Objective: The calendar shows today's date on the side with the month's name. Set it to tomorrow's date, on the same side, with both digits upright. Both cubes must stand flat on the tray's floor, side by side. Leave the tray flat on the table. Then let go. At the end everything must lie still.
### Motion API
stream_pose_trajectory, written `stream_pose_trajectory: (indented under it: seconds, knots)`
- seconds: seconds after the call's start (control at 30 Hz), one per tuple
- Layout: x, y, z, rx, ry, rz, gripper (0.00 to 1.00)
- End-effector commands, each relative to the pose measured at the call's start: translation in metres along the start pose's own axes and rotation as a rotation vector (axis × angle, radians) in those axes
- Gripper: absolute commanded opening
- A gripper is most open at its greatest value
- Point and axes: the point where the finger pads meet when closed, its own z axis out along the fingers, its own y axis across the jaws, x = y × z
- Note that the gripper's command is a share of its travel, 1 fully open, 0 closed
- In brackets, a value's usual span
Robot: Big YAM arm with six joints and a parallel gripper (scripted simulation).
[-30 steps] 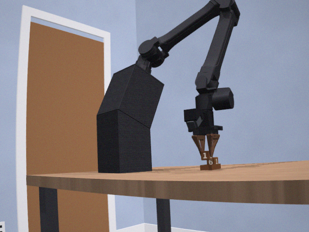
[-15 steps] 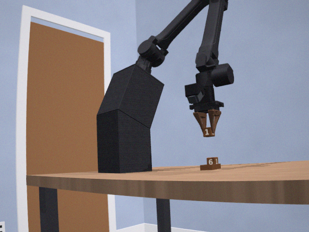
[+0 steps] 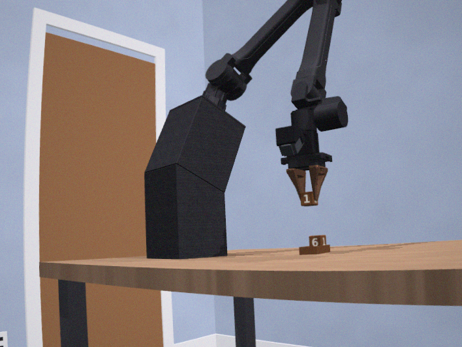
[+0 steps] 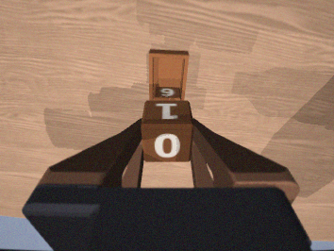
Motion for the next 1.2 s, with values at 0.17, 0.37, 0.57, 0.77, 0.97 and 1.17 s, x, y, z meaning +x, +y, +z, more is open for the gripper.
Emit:
stream_pose_trajectory:
  seconds: [0.17, 0.37, 0.57, 0.77, 0.97, 1.17]
  knots:
    - [-0.034, 0.000, 0.000, 0.000, -0.003, -0.309, 0.26]
    - [-0.048, 0.000, 0.001, -0.001, -0.002, -0.489, 0.26]
    - [-0.065, -0.001, 0.003, -0.002, -0.003, -0.712, 0.26]
    - [-0.080, -0.003, 0.005, -0.004, -0.002, -0.907, 0.26]
    - [-0.089, 0.002, 0.001, -0.015, -0.014, -1.035, 0.26]
    - [-0.093, -0.001, 0.000, -0.014, -0.012, -1.100, 0.26]
